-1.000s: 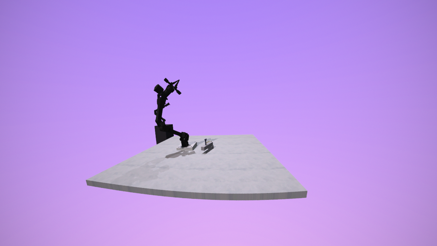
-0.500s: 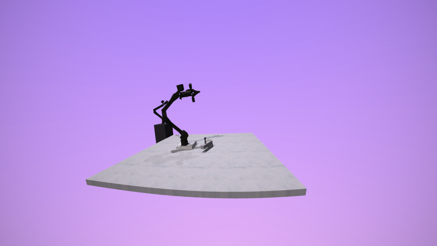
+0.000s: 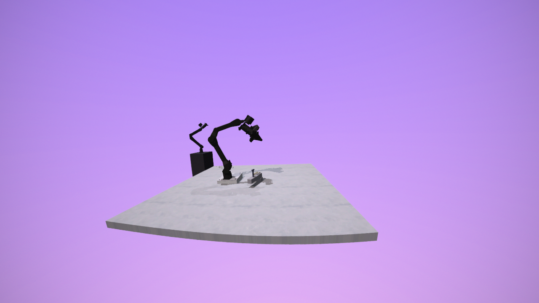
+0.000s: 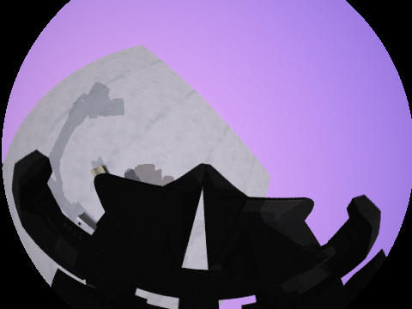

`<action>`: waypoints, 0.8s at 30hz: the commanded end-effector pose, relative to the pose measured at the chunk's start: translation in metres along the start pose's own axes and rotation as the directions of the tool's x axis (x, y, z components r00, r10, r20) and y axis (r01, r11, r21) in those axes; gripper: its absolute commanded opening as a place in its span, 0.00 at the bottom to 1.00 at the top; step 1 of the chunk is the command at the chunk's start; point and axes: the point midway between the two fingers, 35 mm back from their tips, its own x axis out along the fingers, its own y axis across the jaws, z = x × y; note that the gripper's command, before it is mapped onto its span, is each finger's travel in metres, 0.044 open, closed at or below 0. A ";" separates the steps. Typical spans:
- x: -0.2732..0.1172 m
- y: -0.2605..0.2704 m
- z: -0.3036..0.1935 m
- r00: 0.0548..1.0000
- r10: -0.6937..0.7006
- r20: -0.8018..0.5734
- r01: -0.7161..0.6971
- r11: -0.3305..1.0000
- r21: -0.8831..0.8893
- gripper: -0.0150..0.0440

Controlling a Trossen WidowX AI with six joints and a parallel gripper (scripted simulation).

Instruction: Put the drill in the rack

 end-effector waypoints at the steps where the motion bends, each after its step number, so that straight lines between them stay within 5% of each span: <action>1: 0.048 0.010 -0.058 0.960 0.121 -0.252 -0.057 0.967 0.248 0.25; 11: 0.087 0.042 -0.192 0.640 0.468 -0.609 0.212 0.655 0.725 0.25; 24: 0.086 0.040 -0.192 0.646 0.460 -0.609 0.214 0.657 0.723 0.25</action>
